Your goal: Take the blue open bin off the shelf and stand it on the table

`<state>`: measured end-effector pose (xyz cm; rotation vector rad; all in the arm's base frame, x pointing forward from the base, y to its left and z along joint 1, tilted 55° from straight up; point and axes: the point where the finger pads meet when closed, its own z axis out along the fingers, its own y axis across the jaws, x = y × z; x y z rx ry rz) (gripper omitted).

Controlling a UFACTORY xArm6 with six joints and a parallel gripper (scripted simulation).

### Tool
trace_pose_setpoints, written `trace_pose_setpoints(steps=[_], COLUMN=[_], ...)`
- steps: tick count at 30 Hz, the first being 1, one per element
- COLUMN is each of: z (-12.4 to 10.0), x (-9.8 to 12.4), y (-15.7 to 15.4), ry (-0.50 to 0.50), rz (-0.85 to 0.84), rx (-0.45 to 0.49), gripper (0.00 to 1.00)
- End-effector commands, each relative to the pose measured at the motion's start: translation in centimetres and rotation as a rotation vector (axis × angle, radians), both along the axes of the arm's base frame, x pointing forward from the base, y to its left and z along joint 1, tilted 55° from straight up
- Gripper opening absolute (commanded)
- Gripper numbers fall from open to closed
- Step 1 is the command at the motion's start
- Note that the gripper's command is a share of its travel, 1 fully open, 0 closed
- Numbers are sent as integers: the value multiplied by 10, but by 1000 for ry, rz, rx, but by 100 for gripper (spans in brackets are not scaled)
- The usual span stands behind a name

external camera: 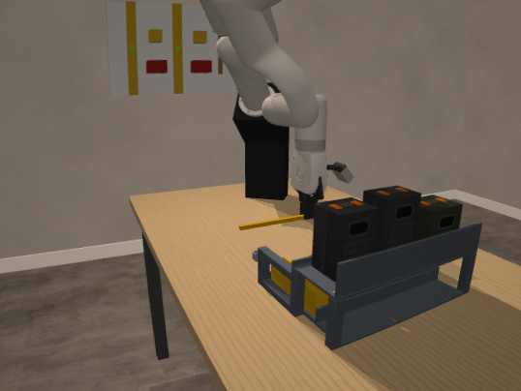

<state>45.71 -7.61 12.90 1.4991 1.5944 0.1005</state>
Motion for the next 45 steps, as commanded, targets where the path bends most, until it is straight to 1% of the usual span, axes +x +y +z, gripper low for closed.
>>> trace_pose_setpoints(steps=[1,13,18,30,35,45], z=[-20,-20,-44,-44,-77,-77], x=[-24,-24,-53,-53,-93,-93], y=[-7,-7,-18,-18,-32,-32], ry=[4,4,4,4,4,4], rz=[2,2,2,2,2,2], rx=[0,0,0,0,0,0], gripper=[0,0,0,0,0,0])
